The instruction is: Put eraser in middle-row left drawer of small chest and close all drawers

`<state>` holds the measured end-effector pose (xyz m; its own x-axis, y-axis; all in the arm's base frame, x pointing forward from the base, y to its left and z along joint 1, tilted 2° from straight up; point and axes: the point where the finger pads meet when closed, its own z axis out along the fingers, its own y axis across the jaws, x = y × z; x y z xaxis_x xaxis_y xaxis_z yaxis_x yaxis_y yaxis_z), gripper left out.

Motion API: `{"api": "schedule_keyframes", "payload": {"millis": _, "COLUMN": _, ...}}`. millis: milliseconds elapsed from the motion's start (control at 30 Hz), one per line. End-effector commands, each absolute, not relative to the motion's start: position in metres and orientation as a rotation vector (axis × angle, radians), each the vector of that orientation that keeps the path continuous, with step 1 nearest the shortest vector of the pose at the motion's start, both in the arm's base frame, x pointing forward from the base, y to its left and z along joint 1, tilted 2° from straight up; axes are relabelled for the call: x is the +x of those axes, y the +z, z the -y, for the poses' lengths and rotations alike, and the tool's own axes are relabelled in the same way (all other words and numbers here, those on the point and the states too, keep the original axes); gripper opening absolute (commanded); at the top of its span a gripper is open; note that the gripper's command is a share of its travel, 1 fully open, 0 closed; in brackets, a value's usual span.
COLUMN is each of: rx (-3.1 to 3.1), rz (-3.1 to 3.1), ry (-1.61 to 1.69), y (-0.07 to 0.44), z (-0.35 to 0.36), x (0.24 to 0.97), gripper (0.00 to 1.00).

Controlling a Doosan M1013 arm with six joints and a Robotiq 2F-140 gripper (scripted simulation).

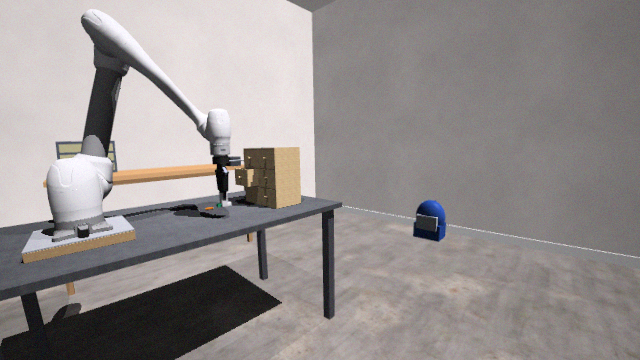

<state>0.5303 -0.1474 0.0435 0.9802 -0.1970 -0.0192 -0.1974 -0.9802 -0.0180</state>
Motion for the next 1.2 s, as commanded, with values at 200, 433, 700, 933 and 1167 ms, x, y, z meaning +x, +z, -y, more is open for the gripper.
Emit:
{"api": "schedule_keyframes", "payload": {"millis": 200, "rx": -3.106, "rz": -0.309, "ry": 0.03, "y": 0.085, "z": 0.148, "x": 0.531, "gripper": 0.11}}
{"api": "schedule_keyframes", "payload": {"millis": 433, "rx": -3.111, "rz": -0.242, "ry": 0.029, "y": 0.086, "z": 0.105, "x": 0.559, "gripper": 0.11}}
{"api": "schedule_keyframes", "payload": {"millis": 700, "rx": -3.114, "rz": -0.203, "ry": 0.028, "y": 0.086, "z": 0.079, "x": 0.574, "gripper": 0.11}}
{"api": "schedule_keyframes", "payload": {"millis": 933, "rx": -3.117, "rz": -0.132, "ry": 0.028, "y": 0.087, "z": 0.027, "x": 0.597, "gripper": 0.11}}
{"api": "schedule_keyframes", "payload": {"millis": 1167, "rx": -3.118, "rz": -0.097, "ry": 0.027, "y": 0.087, "z": 0.0, "x": 0.606, "gripper": 0.11}}
